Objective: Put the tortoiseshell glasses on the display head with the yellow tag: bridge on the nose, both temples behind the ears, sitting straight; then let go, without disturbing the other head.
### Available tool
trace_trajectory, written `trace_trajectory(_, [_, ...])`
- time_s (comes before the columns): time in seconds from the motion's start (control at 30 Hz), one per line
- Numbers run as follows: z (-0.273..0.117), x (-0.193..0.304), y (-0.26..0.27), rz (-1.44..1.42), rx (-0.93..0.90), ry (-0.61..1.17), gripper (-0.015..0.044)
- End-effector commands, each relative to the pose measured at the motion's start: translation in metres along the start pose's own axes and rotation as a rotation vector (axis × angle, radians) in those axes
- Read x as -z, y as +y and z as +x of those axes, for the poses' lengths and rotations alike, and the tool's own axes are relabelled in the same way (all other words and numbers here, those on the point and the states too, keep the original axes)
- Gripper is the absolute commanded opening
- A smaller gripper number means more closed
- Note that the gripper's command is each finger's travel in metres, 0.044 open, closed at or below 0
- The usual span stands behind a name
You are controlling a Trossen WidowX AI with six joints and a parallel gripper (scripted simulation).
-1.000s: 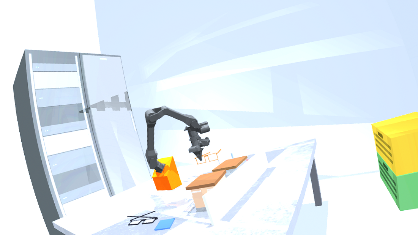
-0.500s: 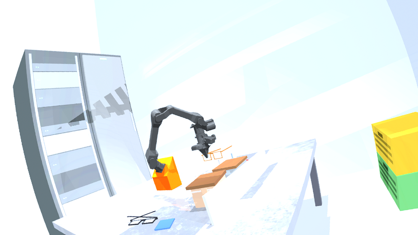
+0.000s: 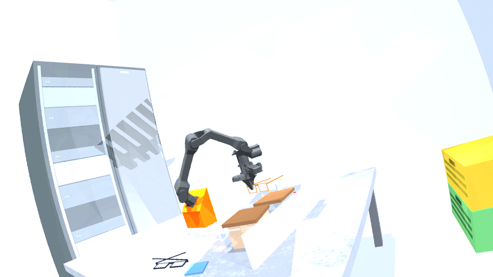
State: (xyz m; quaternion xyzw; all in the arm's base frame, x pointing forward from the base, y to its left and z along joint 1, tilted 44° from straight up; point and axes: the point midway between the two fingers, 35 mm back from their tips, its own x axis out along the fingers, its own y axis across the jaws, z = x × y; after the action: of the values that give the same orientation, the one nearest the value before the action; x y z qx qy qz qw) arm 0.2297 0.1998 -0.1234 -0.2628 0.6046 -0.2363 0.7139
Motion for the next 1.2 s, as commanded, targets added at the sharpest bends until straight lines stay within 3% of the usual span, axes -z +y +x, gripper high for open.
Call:
trace_trajectory(0.0, [0.028, 0.002, -0.003, -0.006, 0.017, 0.008, 0.0000])
trace_trajectory(0.17, [0.053, 0.003, -0.004, -0.005, 0.019, 0.007, 0.0000])
trace_trajectory(1.17, [0.053, -0.013, -0.014, -0.005, 0.020, 0.007, 0.0000])
